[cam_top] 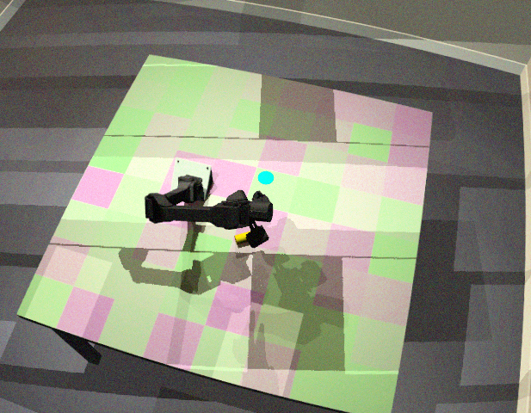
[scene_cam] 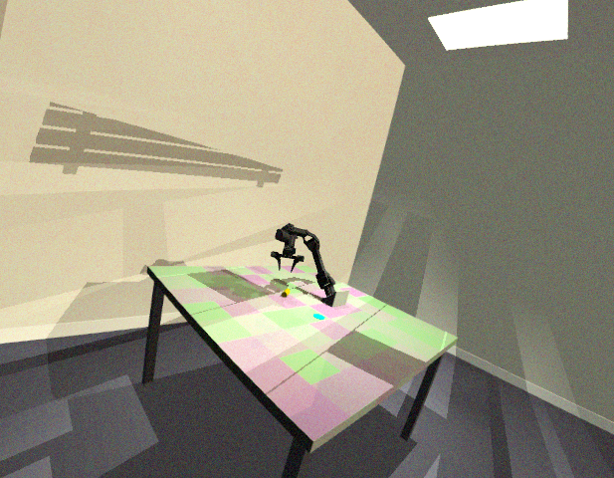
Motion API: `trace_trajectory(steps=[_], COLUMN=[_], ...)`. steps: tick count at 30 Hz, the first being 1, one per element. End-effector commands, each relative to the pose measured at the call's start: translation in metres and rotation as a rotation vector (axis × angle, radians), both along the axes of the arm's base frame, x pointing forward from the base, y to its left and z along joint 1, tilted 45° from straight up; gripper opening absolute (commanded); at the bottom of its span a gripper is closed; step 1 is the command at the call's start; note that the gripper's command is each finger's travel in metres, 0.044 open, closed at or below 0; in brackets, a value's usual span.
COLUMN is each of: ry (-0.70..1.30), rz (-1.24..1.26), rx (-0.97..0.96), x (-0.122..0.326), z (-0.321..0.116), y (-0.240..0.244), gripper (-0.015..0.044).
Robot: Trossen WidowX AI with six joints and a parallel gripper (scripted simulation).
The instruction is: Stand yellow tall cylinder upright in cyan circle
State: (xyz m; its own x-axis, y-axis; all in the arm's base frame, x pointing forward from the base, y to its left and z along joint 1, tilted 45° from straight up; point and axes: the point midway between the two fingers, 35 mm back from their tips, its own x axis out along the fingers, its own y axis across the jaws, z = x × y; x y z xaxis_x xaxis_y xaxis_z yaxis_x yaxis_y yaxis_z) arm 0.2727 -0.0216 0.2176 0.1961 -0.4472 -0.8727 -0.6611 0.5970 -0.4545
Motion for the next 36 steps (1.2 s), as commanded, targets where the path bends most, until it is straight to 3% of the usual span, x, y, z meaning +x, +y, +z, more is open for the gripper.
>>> trace_trajectory(steps=[1,7,13,23,27,34,36], ry=[0.036,0.026,0.025,0.051,0.054,0.054,0.054], rz=[-0.115,-0.24,-0.243,-0.247,-0.248,-0.248,-0.248], rx=[-0.094,-0.263,-0.268,-0.289,-0.293,-0.293,-0.293], x=[-0.006,-0.013,-0.013,-0.011,-0.012,-0.012,-0.012], z=[-0.017,-0.033,-0.035,-0.106,-0.111,-0.111,-0.111], y=[0.004,0.011,0.01,-0.062,-0.067,-0.067,-0.067], gripper=[0.0309,0.0309,0.0309,0.0309,0.0309,0.0126,0.0105])
